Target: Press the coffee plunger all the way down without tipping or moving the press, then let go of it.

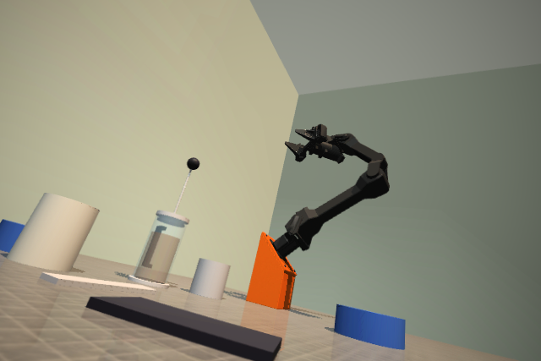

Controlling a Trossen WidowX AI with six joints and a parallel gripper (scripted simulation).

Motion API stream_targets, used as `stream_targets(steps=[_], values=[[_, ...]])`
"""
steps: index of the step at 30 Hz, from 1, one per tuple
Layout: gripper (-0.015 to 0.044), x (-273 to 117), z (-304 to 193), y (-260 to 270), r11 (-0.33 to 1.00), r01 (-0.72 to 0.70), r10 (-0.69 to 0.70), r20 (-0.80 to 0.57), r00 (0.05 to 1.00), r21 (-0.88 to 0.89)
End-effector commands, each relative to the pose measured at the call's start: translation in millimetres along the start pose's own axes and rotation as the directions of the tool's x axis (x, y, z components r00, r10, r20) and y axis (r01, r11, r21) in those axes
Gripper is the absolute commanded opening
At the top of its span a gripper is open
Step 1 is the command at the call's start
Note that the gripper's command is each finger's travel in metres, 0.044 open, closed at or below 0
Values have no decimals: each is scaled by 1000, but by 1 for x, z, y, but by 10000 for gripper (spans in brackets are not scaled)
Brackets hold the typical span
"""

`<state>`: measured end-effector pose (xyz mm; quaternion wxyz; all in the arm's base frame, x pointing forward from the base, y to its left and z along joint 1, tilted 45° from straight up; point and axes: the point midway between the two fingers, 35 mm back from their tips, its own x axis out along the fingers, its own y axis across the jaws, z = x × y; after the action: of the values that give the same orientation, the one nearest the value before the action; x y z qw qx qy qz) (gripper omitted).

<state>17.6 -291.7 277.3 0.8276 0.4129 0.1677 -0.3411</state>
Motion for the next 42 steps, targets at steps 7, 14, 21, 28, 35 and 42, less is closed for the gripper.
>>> stream_targets(steps=[7, 14, 21, 28, 35, 42], values=[[440, 34, -5, 4, 998, -46, 44, -61, 997, -36], [440, 132, -35, 24, 979, -178, 153, -219, 964, -99], [440, 222, -109, 76, 928, -342, 266, -386, 883, -144], [440, 271, -189, 120, 879, -447, 314, -506, 803, -164], [440, 277, -216, 118, 879, -448, 313, -509, 802, -165], [440, 280, -250, 113, 880, -446, 312, -508, 803, -164]])
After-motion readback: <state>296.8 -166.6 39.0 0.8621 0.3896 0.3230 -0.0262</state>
